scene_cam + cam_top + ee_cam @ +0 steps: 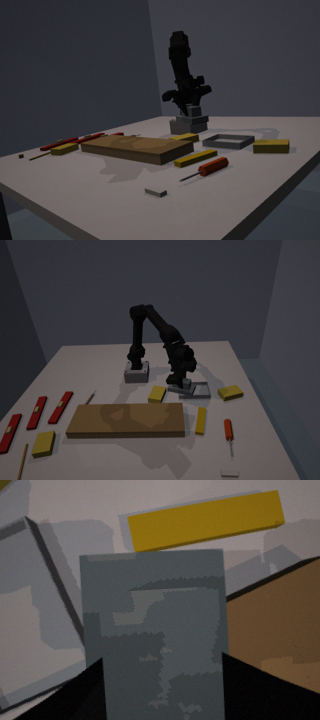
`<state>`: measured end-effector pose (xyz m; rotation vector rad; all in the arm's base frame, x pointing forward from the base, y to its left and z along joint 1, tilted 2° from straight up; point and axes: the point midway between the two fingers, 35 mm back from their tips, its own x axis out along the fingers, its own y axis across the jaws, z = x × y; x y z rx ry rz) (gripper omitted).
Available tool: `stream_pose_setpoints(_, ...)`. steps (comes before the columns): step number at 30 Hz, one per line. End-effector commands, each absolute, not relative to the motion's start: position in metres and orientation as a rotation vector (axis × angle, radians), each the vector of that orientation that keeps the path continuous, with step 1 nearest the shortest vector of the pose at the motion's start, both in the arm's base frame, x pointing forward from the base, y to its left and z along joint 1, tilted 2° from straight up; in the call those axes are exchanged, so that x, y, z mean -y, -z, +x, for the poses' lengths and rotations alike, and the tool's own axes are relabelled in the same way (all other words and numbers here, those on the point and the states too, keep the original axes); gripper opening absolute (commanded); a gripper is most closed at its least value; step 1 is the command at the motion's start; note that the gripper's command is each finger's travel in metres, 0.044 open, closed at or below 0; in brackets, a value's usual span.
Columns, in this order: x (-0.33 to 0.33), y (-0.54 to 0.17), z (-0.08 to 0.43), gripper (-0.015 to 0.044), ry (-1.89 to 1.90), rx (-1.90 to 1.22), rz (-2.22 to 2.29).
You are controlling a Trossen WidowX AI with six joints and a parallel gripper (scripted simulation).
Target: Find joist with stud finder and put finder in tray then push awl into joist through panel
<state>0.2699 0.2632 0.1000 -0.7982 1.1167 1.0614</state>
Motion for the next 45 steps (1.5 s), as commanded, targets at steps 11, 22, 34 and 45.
stream_pose_setpoints(11, -0.314, -0.097, 0.191, 0.0, -1.268, -1.032, -0.936)
stream_pose_setpoints(22, -0.332, -0.093, 0.146, 0.0, -1.376, -0.986, -1.013)
stream_pose_setpoints(34, -0.334, -0.071, 0.147, 0.0, -1.376, -0.986, -1.013)
stream_pose_setpoints(45, -0.335, -0.048, 0.147, 0.0, -1.376, -0.986, -1.013)
